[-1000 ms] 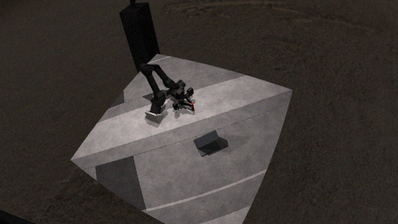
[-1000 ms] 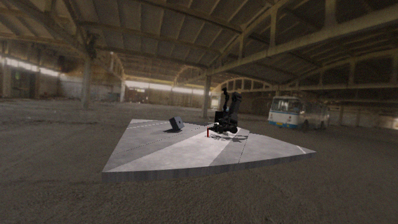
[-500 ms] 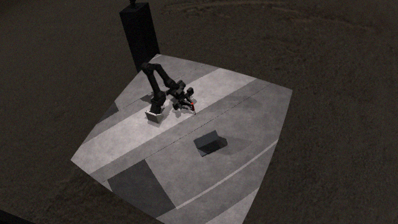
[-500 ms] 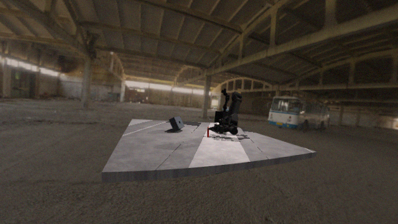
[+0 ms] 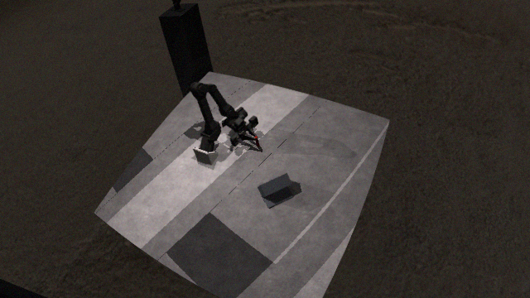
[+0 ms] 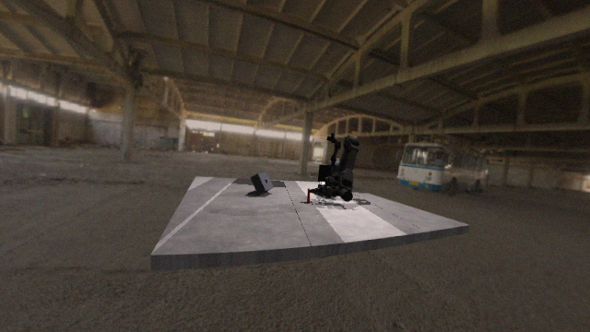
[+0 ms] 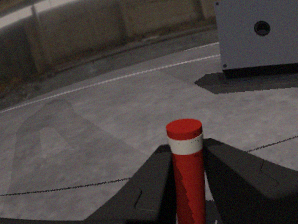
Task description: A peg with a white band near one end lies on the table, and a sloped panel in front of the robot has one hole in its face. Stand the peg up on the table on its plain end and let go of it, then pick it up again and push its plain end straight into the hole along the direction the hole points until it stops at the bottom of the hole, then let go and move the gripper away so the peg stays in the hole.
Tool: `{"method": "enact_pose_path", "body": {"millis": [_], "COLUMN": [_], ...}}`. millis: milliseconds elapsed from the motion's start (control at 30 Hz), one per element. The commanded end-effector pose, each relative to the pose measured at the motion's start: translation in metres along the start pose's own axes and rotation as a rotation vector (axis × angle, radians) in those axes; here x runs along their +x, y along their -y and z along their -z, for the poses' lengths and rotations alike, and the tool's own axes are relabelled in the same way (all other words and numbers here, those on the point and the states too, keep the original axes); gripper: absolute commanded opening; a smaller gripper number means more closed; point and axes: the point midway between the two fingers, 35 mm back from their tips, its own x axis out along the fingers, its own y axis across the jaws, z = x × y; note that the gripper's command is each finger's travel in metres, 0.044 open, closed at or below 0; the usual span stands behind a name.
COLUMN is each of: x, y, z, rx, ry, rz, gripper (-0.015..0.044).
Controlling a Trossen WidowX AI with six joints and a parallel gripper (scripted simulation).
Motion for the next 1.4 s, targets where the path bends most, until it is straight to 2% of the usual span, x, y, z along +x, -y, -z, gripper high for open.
{"method": "enact_pose_path", "body": {"millis": [0,1367], "x": [-0.0004,-0.0006], "y": [-0.0009,-0.0096], "z": [0.0025,0.0054], "rx": [0.000,0.020], "ry": [-0.001,0.051], "rz": [0.000,-0.010], "gripper": [0.0049,0.0049]}}
